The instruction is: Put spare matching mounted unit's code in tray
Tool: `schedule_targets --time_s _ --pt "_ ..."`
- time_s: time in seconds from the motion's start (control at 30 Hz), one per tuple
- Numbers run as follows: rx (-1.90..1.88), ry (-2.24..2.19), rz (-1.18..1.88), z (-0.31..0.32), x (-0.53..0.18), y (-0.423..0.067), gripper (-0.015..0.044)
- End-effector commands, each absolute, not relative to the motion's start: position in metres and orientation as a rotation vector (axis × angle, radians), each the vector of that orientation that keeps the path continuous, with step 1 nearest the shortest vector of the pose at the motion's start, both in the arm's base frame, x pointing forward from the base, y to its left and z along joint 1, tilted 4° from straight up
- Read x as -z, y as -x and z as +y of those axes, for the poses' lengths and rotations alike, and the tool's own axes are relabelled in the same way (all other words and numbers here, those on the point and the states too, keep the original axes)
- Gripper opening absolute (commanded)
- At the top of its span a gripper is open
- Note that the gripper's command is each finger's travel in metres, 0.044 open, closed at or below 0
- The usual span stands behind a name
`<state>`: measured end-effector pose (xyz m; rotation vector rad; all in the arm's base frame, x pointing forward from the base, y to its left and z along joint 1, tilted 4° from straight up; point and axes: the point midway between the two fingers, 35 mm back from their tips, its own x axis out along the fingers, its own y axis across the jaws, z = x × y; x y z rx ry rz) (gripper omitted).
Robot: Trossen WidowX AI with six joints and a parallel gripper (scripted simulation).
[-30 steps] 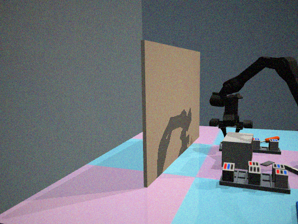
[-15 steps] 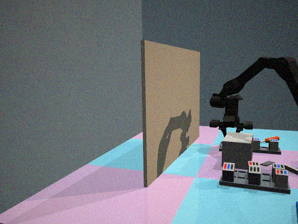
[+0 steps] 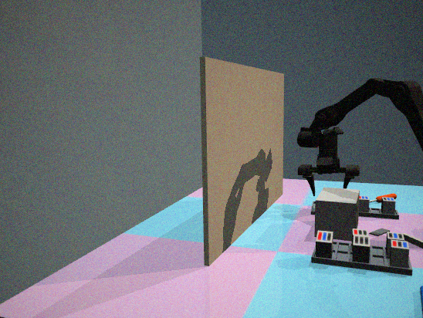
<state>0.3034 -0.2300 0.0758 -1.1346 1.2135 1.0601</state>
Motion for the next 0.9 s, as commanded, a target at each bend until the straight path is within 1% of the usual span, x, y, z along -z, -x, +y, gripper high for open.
schedule_targets --time_s 0.0,0.1,0.87 --pt "-1.031 1.162 1.205 -0.231 -0.137 -0.301 0.044" --pt "-1.032 1.16 1.205 -0.228 -0.159 -0.296 0.044" --pt "-1.014 1.172 1.205 -0.23 -0.156 -0.299 0.044"
